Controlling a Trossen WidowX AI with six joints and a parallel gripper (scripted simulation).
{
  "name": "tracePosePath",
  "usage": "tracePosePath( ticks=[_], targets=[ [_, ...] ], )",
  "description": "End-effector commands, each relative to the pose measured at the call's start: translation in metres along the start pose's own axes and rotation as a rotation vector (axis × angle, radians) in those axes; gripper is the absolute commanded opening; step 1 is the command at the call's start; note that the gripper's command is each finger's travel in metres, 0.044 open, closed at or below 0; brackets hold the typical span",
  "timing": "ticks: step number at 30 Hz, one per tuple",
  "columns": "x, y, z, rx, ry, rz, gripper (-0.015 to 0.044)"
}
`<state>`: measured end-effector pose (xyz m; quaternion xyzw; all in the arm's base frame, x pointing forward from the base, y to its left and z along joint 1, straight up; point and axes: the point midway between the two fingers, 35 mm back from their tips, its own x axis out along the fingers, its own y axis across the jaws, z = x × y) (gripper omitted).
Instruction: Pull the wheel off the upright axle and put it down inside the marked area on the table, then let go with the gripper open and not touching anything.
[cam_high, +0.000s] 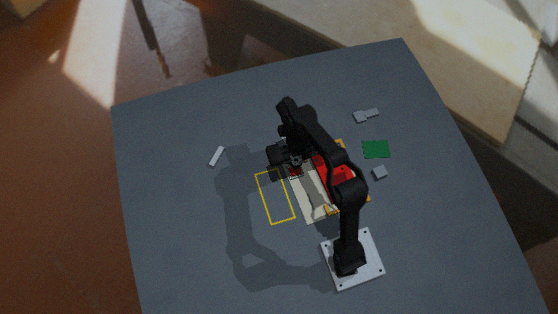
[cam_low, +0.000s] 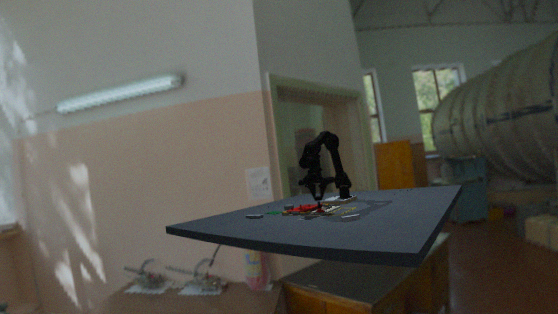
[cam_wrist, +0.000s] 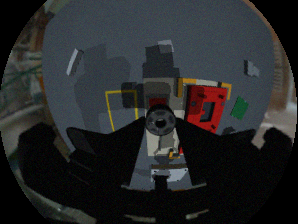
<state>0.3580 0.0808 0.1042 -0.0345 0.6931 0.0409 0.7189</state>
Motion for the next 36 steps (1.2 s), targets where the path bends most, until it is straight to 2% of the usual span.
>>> tracePosePath(
  ticks=[1,36],
  targets=[
    [-0.003,0.0,0.0,-0.002,-0.002,0.0,0.0],
    [-0.014,0.0,0.0,-0.002,-0.003,0.0,0.0]
  ],
)
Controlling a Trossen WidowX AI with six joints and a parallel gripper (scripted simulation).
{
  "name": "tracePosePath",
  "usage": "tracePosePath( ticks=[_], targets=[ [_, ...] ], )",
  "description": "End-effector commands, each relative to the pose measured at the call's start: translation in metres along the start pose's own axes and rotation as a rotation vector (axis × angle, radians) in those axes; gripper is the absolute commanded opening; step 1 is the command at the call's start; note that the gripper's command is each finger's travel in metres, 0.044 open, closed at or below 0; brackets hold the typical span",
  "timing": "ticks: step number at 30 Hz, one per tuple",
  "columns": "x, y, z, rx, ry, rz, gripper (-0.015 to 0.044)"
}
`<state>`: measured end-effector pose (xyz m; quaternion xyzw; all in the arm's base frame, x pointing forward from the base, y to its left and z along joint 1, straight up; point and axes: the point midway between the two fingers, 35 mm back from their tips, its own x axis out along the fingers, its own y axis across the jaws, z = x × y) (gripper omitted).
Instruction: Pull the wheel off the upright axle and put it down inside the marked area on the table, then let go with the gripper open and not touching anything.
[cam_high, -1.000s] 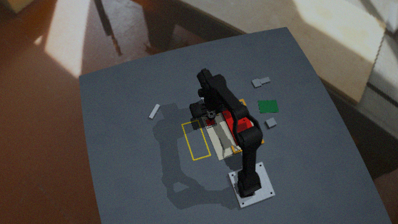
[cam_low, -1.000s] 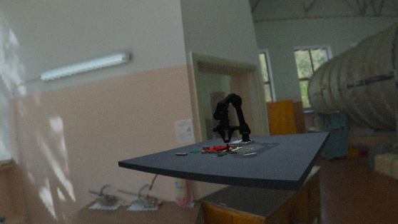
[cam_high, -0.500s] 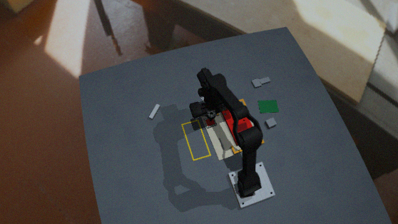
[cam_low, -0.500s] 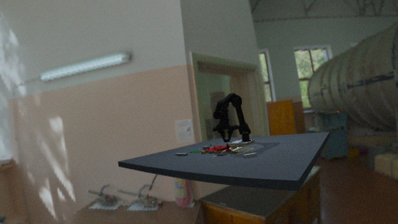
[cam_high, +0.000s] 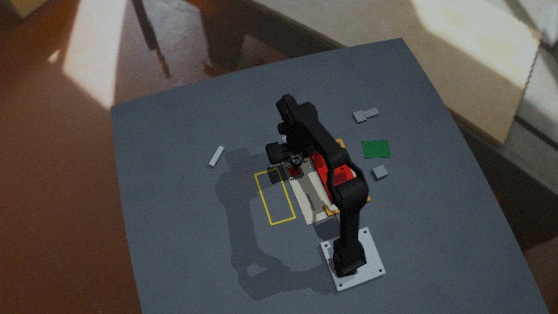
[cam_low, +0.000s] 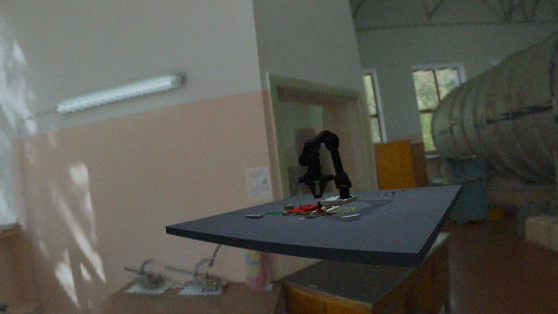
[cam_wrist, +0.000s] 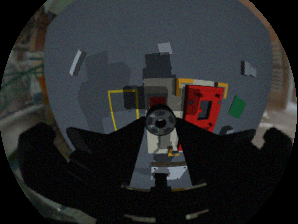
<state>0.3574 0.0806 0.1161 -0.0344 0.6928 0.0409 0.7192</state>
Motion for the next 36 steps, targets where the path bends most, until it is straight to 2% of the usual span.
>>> tracePosePath(
  ticks=[1,16,17,36],
  targets=[
    [-0.002,0.0,0.0,-0.002,-0.002,0.0,0.0],
    [-0.018,0.0,-0.001,-0.003,-0.002,0.0,0.0],
    [-0.01,0.001,-0.002,0.0,0.006,-0.001,0.0],
    [-0.018,0.089,-0.06,-0.002,0.004,0.008,0.0]
  ],
)
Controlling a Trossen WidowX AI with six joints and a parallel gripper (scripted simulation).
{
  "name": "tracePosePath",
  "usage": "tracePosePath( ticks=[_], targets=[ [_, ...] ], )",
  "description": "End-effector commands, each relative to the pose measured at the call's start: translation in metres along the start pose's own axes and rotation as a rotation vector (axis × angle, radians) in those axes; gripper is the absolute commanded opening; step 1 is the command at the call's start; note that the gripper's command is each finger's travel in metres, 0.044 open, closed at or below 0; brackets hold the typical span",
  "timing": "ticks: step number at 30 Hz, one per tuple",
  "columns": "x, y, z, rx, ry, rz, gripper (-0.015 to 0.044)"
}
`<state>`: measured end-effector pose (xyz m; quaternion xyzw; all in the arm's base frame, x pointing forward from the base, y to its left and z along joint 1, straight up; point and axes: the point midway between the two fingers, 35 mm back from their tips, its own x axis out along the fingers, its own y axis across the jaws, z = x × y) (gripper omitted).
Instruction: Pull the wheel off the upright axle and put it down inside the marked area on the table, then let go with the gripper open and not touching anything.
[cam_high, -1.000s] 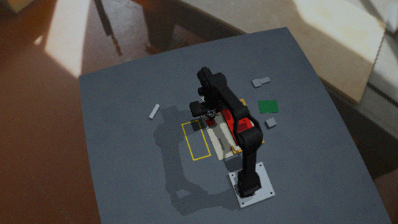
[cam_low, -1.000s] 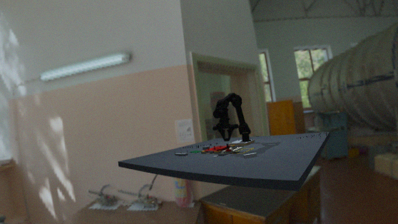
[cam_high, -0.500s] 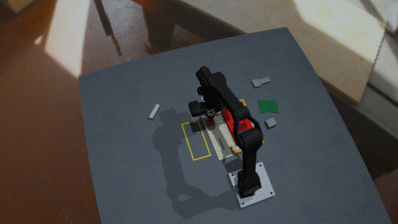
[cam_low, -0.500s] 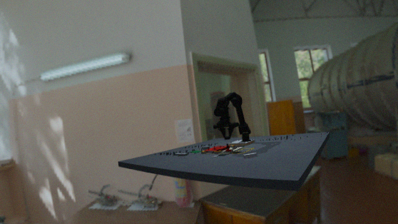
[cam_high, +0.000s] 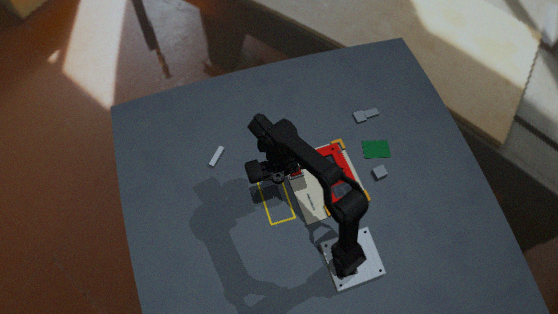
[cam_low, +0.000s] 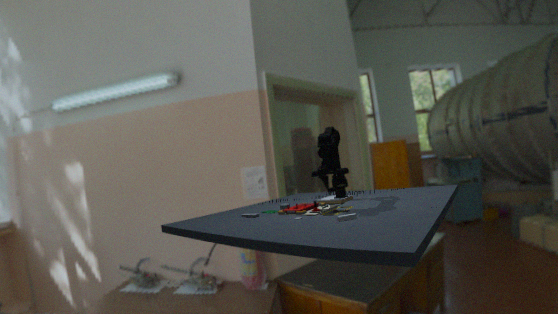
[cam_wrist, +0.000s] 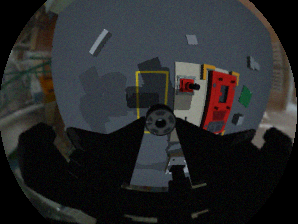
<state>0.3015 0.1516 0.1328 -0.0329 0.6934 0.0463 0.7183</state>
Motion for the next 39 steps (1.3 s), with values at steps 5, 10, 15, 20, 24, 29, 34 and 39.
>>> tracePosePath(
  ticks=[5,10,15,20,24,29,34,39],
  targets=[
    [0.002,0.015,-0.015,0.003,0.002,-0.001,0.0],
    [0.015,0.015,-0.015,0.003,0.002,-0.001,0.0],
    [0.023,0.015,-0.015,0.003,0.002,-0.001,0.0],
    [0.044,0.016,-0.013,0.003,0.002,-0.001,0.0],
    [0.066,0.016,-0.013,0.003,0.002,-0.001,0.0],
    [0.092,0.015,-0.014,0.003,0.002,-0.001,0.0],
    [0.104,0.015,-0.016,0.003,0.002,-0.001,0.0],
    [0.101,0.015,-0.015,0.0,0.001,0.002,0.0026]
  ],
)
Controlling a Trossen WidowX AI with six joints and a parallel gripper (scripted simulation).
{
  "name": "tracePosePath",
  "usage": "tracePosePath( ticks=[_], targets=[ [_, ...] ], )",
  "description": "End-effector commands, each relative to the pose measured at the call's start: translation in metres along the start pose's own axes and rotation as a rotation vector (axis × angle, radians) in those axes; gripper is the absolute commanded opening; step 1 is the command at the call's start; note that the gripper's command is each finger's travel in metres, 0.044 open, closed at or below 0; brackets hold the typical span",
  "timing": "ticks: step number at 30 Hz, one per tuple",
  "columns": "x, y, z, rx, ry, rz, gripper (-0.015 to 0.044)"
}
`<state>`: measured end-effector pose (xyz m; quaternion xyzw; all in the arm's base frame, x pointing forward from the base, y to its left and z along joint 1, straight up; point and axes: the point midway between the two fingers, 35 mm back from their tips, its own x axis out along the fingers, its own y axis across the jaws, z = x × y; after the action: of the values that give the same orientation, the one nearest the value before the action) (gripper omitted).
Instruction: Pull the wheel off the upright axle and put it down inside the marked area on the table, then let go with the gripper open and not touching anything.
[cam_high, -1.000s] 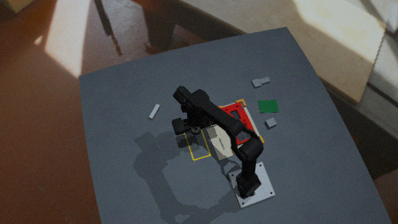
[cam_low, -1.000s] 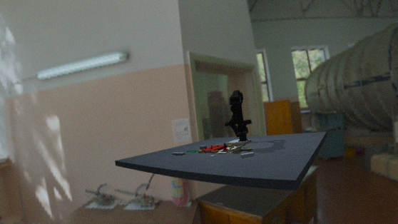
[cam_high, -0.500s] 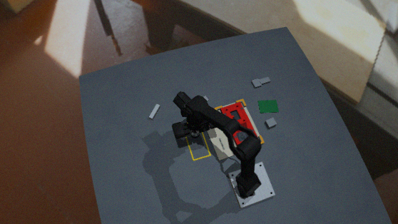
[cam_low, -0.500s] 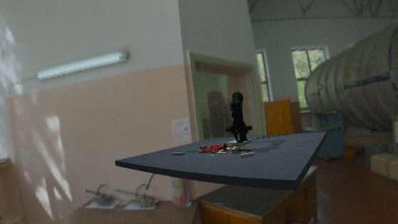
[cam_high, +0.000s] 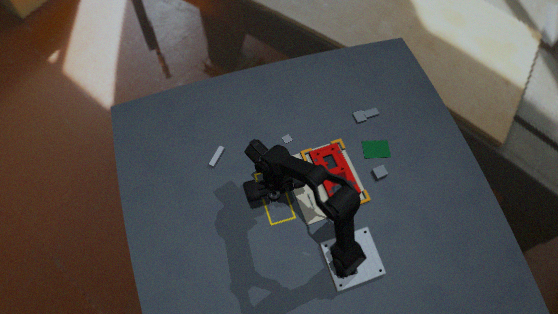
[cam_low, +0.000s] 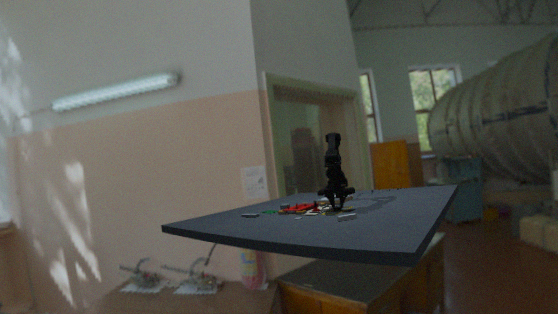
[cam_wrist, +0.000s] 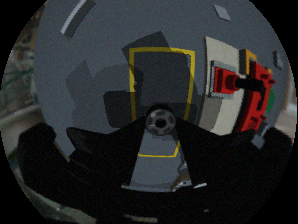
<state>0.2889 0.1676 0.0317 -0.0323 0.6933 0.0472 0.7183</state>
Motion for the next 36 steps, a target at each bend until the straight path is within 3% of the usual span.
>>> tracePosePath(
  ticks=[1,11,16,20,21,26,30,36],
  targets=[
    [0.0,0.0,0.0,0.0,0.001,-0.001,0.0053],
    [-0.008,0.0,0.0,0.0,0.001,-0.001,0.03],
    [-0.053,0.001,0.001,0.003,0.002,-0.003,0.03],
    [-0.06,0.0,0.0,0.003,0.002,-0.003,0.03],
    [-0.052,0.0,0.0,0.0,-0.002,0.001,0.0326],
    [-0.085,-0.019,-0.043,0.002,0.004,-0.003,0.044],
    [-0.105,-0.034,-0.079,0.003,0.009,-0.006,0.044],
    [-0.105,-0.035,-0.08,0.003,0.009,-0.006,0.044]
  ],
)
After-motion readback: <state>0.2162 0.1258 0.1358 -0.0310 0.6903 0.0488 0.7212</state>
